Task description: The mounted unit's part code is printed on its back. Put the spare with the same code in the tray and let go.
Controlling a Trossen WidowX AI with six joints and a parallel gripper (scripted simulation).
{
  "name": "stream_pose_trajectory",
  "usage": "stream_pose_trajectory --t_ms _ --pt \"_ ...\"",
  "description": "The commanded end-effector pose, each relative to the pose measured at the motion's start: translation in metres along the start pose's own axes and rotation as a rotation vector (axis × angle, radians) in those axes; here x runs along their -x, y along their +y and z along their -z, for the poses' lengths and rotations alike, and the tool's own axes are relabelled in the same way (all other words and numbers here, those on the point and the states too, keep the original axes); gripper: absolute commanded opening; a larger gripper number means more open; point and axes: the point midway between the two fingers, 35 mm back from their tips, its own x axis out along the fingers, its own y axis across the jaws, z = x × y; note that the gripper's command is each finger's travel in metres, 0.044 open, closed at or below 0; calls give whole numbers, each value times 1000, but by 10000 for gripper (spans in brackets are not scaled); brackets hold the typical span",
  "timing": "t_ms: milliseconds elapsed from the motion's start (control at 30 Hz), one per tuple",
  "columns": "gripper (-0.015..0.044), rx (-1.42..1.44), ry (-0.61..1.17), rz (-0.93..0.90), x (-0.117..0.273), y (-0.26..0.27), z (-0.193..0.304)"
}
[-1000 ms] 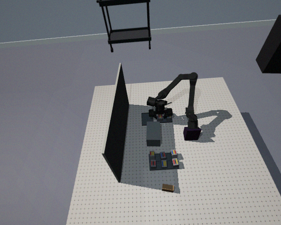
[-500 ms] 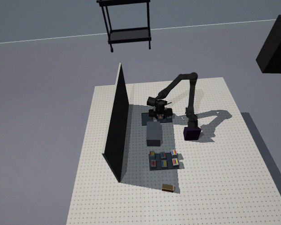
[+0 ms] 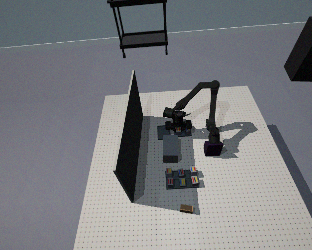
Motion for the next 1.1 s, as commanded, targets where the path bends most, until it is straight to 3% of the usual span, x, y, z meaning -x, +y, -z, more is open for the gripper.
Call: stream_pose_trajectory --t_ms 0,200,667,867,1067 --pt "0 0 0 0 0 0 0" --pt "0 0 2 0 3 1 0" --pt "0 6 8 2 76 0 2" --pt "0 14 12 3 77 -1 3" --pt "0 12 18 3 103 2 6"
